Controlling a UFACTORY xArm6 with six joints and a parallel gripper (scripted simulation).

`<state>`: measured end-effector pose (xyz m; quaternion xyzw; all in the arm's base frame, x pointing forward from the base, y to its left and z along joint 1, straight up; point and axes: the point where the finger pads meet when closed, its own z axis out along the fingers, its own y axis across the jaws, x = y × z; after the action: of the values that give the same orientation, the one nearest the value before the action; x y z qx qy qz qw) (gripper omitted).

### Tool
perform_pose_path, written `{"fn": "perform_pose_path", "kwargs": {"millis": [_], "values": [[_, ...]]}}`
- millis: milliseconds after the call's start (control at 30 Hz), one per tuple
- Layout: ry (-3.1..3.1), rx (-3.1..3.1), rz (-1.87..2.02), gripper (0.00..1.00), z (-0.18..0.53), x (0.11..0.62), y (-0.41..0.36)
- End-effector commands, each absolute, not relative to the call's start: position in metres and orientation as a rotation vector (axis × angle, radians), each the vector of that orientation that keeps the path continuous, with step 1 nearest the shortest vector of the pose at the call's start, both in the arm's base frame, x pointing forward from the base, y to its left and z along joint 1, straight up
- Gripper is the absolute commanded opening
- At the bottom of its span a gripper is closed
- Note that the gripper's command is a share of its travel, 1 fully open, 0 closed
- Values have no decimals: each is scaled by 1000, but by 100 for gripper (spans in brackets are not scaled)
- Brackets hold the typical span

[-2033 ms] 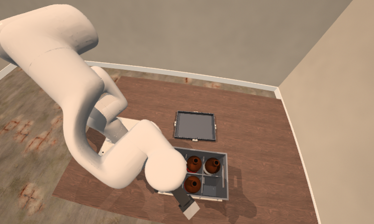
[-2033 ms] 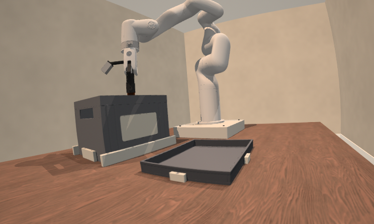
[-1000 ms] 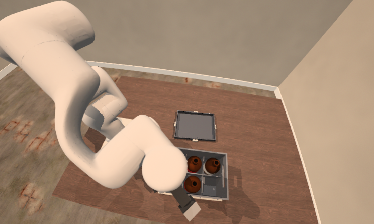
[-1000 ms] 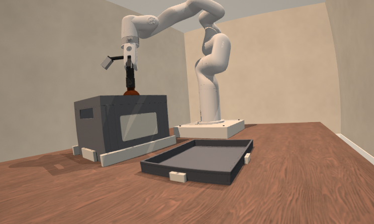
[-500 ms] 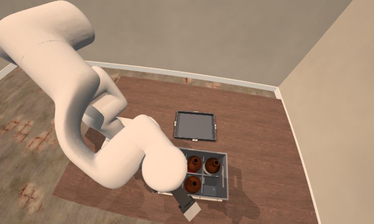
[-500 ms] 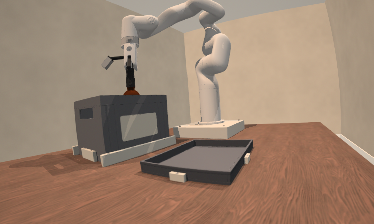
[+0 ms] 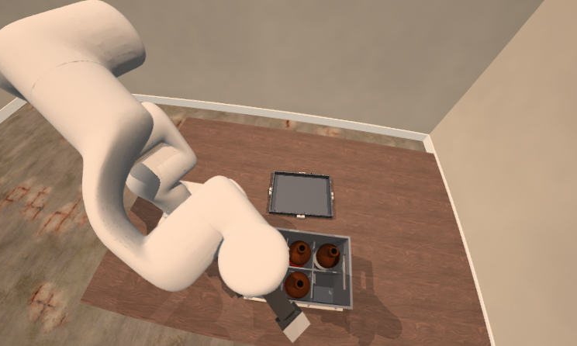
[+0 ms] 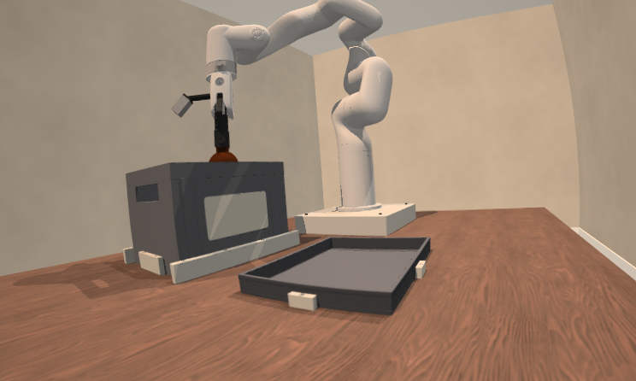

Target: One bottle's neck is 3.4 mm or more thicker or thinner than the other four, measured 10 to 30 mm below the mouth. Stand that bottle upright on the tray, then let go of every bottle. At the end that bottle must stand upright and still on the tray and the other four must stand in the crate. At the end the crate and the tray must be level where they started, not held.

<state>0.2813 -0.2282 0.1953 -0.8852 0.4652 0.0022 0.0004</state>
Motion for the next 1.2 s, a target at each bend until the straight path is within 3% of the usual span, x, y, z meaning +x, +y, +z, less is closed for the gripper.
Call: {"fn": "perform_pose_path", "kwargs": {"millis": [0,1167], "values": [[1461,-2781,0,0,199,282,-229],[1461,-2781,0,0,231,282,-229]]}}
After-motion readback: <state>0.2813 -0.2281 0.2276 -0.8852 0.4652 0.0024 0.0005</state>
